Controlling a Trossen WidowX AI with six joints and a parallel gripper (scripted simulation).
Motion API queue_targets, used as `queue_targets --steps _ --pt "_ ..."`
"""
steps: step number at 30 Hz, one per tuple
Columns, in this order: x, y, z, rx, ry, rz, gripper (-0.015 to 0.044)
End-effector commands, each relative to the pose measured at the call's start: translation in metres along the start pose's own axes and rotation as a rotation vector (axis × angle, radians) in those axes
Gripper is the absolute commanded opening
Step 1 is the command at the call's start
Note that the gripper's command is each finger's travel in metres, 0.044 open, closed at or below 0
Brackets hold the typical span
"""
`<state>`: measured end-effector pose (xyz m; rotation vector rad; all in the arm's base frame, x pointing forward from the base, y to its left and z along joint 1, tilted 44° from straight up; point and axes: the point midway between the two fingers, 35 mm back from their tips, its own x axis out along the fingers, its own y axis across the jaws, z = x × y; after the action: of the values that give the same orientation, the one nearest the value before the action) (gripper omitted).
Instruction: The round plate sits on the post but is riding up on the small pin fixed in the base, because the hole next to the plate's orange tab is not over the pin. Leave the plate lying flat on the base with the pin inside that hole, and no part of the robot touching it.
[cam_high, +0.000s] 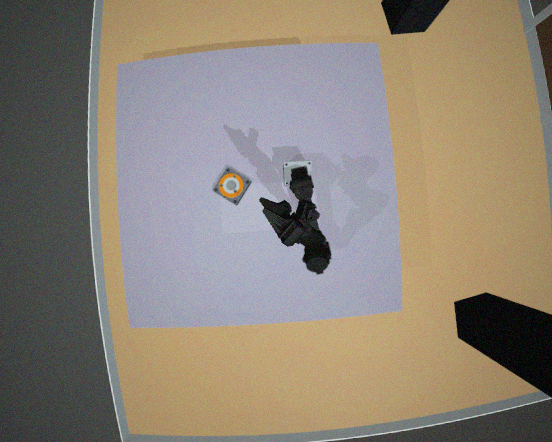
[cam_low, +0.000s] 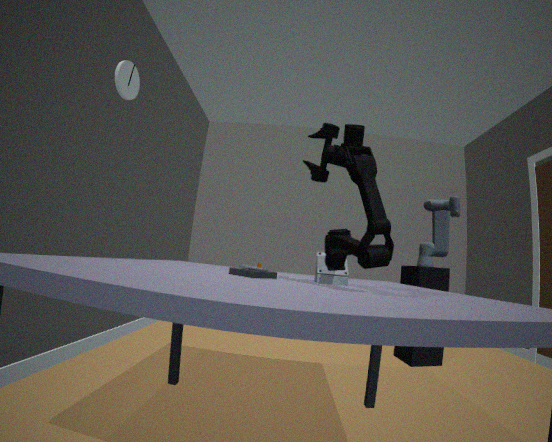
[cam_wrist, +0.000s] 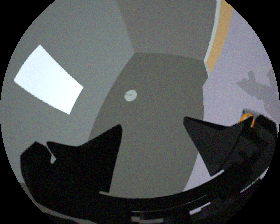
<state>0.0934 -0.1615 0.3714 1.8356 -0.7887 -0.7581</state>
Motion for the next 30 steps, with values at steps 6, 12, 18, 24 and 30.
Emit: queue_targets --steps 6,12,18,24,30 --pt "0.05 -0.044 -0.001 -0.282 0.164 -0.284 0.0243" --pt "0.086 -0.103 -0.019 -0.583 0.444 -0.523 0.0085" --pt "0.101 -0.17 -0.045 -0.873 0.811 -0.69 0.0" --pt "0.095 -0.239 -0.067 -1.118 1.254 -0.776 0.0" --pt "0.076 -0.296 -0.076 -1.254 1.662 -0.77 0.0"
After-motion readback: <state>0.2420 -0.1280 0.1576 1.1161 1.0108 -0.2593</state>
